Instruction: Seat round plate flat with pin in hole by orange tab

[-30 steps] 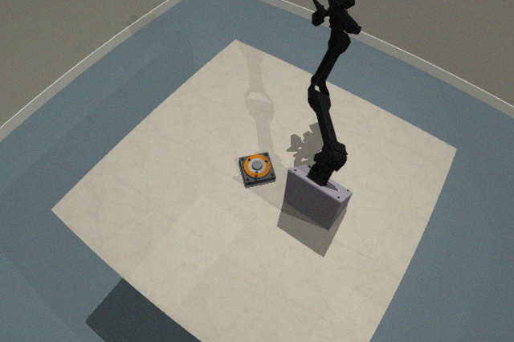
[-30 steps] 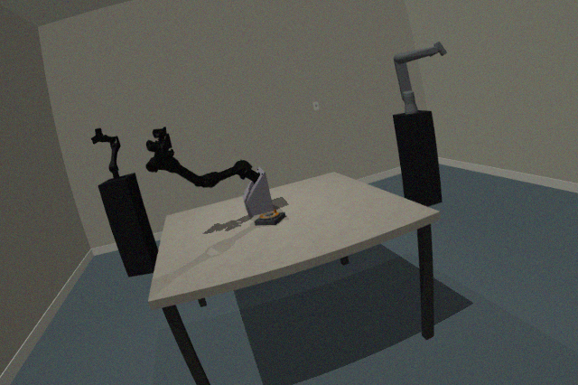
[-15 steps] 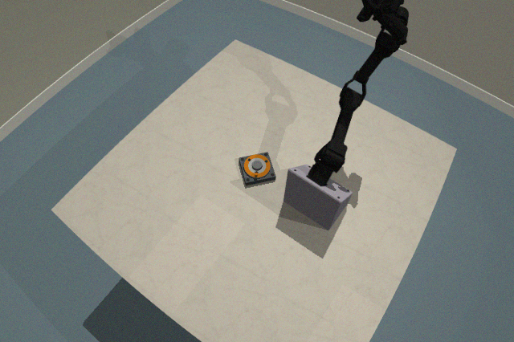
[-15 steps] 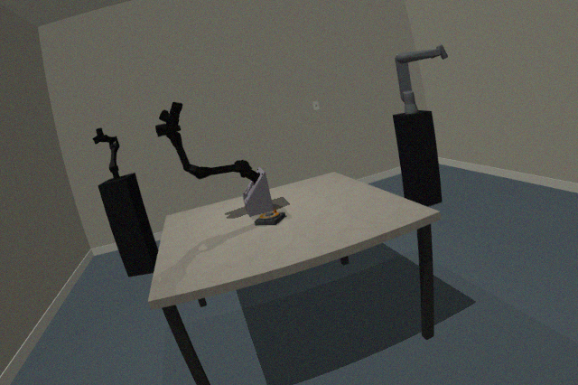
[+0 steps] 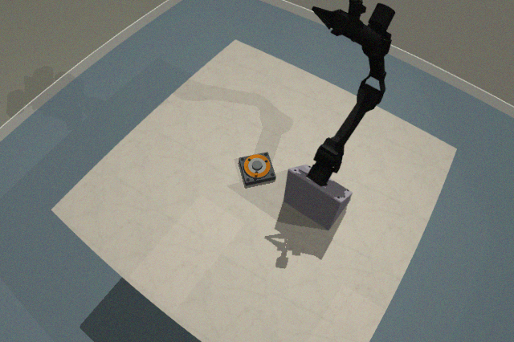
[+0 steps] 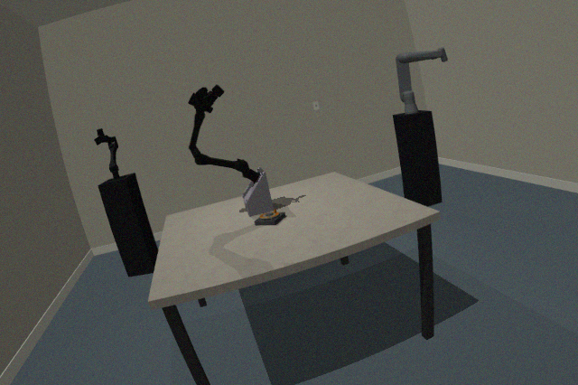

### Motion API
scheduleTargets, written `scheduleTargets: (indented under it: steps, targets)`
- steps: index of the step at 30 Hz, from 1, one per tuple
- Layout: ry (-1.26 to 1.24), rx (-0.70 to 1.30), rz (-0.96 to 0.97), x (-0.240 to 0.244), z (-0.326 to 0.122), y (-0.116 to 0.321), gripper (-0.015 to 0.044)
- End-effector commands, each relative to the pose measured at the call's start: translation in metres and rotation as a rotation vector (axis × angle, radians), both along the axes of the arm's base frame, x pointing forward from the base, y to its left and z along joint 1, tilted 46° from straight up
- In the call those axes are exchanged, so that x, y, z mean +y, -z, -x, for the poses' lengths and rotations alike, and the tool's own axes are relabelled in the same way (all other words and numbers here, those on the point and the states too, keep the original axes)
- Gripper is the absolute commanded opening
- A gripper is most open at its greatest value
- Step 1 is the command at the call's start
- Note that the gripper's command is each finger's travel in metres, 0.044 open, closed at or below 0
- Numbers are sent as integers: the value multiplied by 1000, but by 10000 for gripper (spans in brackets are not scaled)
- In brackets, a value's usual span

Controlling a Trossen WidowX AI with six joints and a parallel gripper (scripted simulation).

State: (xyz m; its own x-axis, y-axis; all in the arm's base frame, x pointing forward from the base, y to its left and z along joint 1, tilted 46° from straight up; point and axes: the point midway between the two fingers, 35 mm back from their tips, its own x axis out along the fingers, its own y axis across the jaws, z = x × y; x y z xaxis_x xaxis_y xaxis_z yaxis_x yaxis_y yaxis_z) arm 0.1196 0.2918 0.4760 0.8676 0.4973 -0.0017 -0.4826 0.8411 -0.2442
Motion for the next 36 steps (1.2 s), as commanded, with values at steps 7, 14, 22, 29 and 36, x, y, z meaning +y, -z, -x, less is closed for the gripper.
scheduleTargets:
  steps: [7,14,22,29,36]
  targets:
    - [242,132,302,27,-95,148,0]
    - [416,329,450,-9,-160,262,0]
    - [645,591,647,-96,-194,389,0]
    - [860,870,795,-196,-175,481,0]
    - [1052,1151,899,-281,-118,536,0]
